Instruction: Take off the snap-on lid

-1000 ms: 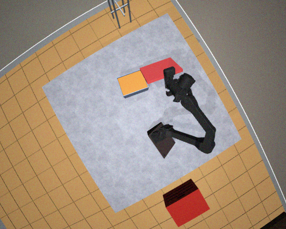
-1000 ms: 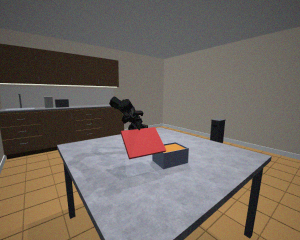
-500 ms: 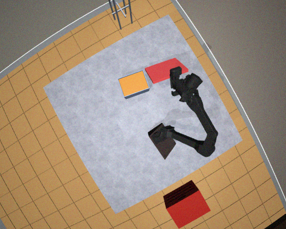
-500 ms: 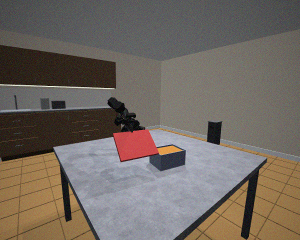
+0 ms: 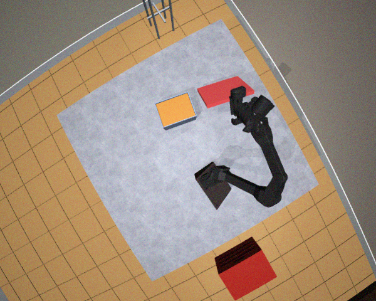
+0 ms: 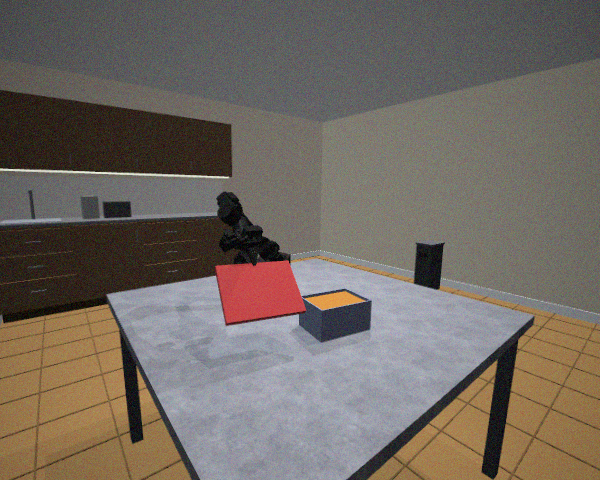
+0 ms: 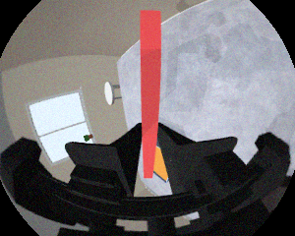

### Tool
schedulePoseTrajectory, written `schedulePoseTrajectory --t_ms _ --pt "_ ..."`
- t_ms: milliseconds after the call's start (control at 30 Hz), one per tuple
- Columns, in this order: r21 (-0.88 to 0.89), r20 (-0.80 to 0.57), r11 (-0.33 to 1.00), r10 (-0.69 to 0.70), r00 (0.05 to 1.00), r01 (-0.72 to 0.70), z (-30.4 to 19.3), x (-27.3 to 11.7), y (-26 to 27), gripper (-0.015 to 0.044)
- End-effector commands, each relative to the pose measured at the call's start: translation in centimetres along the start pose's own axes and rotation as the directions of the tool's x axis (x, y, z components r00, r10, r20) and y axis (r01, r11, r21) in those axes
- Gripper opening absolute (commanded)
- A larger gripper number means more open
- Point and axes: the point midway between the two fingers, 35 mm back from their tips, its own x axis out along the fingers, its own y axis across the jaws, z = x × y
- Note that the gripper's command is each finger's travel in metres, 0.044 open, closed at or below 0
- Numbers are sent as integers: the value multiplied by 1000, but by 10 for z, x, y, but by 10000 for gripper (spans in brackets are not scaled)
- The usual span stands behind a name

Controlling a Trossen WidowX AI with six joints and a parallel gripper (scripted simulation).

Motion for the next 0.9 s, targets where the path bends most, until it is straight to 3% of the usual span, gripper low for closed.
schedulePoseTrajectory --t_ms 0,867 --pt "-1 1 1000 17 1000 -17 9 -2 4 0" --pt "-2 1 1000 18 1000 -18 5 11 -14 0"
